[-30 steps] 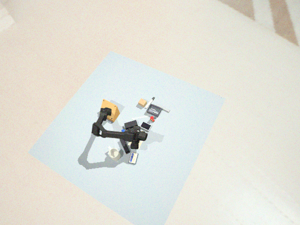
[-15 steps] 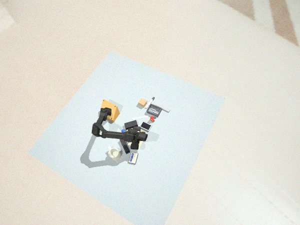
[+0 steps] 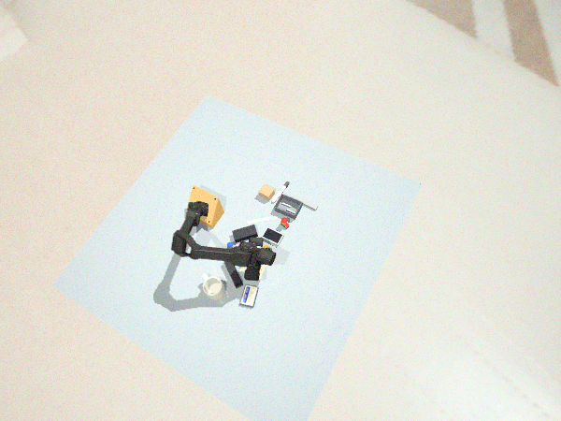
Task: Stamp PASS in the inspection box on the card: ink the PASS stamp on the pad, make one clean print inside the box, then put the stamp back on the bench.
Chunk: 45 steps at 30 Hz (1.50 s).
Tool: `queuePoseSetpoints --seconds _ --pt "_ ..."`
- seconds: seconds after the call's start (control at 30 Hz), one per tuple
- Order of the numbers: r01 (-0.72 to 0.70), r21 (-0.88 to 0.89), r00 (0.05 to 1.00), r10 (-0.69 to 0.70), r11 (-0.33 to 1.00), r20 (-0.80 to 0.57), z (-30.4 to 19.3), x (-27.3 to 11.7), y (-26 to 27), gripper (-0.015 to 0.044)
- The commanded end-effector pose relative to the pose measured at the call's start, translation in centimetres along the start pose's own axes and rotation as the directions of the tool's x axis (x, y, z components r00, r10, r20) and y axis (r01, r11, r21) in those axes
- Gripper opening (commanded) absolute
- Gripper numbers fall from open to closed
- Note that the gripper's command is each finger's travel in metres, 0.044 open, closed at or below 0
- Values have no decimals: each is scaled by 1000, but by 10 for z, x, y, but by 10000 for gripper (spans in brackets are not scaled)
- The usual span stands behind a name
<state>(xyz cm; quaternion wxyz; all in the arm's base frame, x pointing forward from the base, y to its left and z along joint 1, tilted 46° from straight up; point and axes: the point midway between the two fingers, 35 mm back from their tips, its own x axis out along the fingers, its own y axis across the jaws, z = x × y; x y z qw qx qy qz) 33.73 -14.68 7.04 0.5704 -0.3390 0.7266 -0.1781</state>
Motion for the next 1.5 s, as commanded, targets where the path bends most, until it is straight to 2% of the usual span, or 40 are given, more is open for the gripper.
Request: queuePoseSetpoints --seconds 0.0,1.47 --pt "5 -6 1000 -5 1000 -2 -1 3 1 0" --pt "7 -5 1000 -7 1000 -3 -2 15 0 0"
